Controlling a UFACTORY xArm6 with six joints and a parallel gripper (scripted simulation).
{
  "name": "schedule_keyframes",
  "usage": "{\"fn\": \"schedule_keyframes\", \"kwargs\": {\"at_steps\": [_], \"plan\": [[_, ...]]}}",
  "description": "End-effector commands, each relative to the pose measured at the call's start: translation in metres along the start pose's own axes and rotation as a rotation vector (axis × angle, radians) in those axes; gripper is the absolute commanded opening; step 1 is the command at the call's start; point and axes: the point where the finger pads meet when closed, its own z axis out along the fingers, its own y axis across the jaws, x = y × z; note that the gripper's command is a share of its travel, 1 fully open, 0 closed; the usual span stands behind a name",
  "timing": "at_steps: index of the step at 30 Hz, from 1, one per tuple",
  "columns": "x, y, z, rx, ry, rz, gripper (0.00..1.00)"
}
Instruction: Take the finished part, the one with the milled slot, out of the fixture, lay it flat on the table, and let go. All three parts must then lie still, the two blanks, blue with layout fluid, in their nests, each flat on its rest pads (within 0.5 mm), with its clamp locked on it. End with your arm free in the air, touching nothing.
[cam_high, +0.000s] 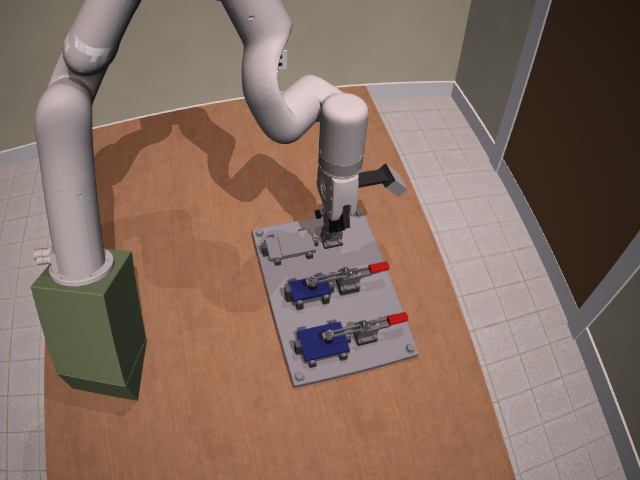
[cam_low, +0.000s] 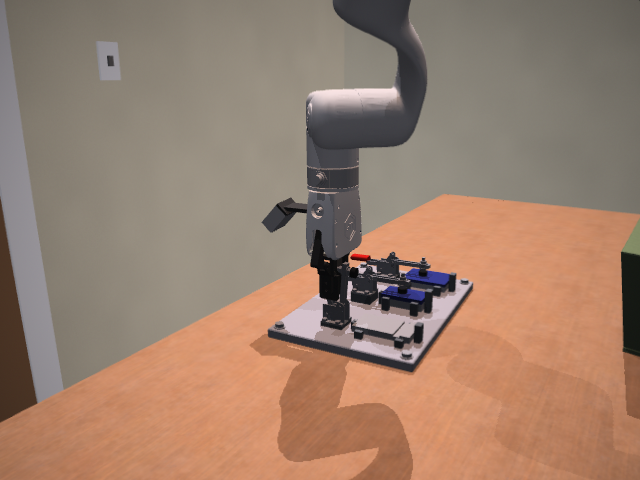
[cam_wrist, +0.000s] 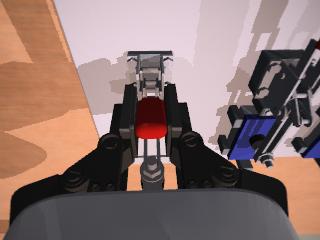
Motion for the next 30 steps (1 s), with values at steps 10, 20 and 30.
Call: {"fn": "schedule_keyframes", "kwargs": {"at_steps": [10, 20, 30], "plan": [[0.0004, -0.0003, -0.0011, 0.000, 0.003, -0.001, 0.00], [0.0006, -0.0003, -0.0013, 0.000, 0.004, -0.001, 0.47], [0.0012, -0.0002, -0.0016, 0.000, 0.005, -0.001, 0.47]]}}
